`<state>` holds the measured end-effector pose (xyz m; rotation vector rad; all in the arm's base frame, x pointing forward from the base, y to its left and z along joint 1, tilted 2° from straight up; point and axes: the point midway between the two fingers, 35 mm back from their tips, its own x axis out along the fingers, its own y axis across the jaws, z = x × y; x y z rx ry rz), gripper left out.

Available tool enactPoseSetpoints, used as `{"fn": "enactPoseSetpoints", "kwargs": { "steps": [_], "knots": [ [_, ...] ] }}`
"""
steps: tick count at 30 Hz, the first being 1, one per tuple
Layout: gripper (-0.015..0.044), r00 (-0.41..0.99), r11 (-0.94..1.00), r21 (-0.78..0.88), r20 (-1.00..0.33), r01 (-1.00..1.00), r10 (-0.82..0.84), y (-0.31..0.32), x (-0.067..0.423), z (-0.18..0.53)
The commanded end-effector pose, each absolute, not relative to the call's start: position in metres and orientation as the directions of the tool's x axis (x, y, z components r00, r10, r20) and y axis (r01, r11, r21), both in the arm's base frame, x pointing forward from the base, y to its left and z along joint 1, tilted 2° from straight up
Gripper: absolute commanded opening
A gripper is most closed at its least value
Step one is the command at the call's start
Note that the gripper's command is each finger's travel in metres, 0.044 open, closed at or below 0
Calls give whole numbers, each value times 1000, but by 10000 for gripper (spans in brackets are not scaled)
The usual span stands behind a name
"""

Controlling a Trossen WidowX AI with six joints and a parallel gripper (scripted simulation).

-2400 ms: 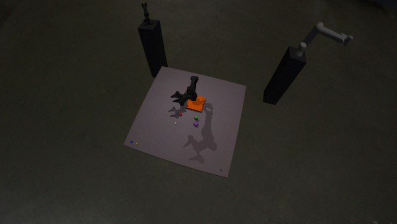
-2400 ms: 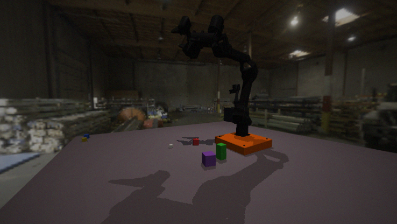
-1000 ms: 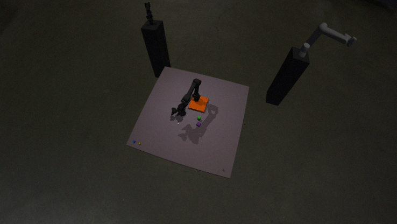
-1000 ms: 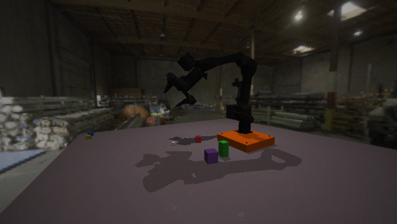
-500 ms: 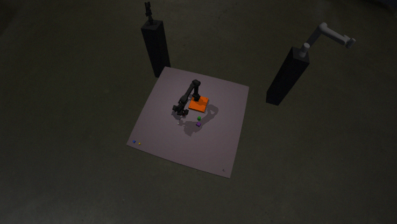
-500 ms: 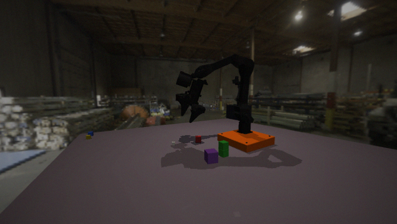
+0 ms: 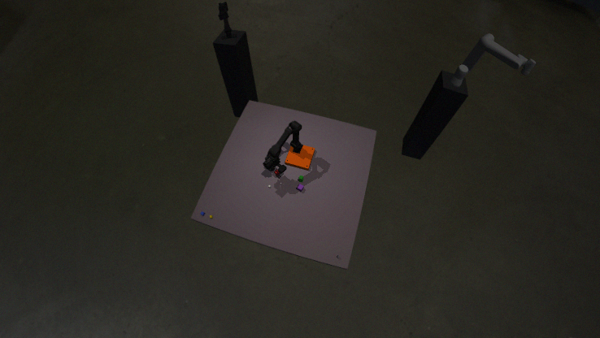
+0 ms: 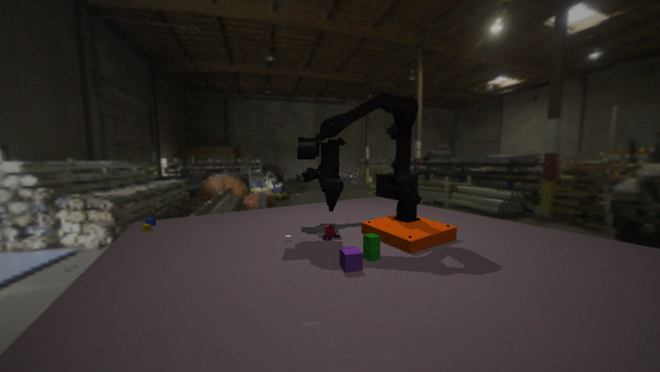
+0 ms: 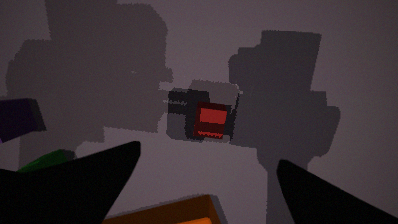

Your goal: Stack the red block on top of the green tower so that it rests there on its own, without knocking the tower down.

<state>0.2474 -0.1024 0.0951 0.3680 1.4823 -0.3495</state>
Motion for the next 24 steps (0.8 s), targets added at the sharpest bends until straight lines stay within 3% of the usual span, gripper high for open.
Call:
{"fn": "enactPoseSetpoints", "kwargs": {
  "steps": [1, 24],
  "knots": [
    [440, 56, 889, 32, -998, 457, 7, -102, 247, 95],
    [440, 55, 889, 32, -998, 457, 8, -103, 252, 37]
  ]
}}
